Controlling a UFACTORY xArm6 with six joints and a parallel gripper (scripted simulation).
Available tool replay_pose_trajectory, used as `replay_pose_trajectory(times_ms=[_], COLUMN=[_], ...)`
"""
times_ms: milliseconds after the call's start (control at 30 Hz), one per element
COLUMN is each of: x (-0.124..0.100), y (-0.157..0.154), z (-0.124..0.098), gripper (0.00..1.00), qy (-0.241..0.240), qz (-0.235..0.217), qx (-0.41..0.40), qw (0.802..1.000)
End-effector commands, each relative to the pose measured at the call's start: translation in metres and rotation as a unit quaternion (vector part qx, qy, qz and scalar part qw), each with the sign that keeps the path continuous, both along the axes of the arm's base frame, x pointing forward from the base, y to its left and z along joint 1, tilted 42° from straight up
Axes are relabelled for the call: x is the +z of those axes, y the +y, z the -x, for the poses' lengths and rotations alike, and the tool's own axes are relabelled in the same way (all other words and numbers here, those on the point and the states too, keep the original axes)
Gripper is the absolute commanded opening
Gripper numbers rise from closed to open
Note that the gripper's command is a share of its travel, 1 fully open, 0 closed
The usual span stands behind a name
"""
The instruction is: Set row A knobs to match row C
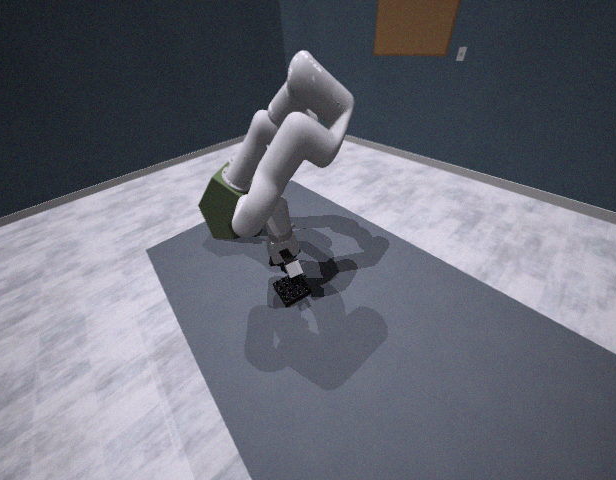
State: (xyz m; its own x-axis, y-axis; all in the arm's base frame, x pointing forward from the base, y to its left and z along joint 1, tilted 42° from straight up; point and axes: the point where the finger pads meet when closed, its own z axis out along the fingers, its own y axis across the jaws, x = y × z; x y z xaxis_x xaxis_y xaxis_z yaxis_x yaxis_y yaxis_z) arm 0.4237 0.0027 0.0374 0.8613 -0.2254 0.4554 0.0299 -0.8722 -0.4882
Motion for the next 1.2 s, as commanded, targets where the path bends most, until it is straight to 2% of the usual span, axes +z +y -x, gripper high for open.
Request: replay_pose_trajectory(times_ms=[0,667,1167], x=[-0.002,-0.018,-0.020], y=[0.001,0.010,0.012], z=[-0.003,-0.014,-0.016], gripper=[0.19,0.19,0.19], qy=[-0.001,-0.001,-0.001], qz=[0.000,0.000,0.000], qx=[-0.001,-0.001,-0.001], qw=[1.000,1.000,1.000])
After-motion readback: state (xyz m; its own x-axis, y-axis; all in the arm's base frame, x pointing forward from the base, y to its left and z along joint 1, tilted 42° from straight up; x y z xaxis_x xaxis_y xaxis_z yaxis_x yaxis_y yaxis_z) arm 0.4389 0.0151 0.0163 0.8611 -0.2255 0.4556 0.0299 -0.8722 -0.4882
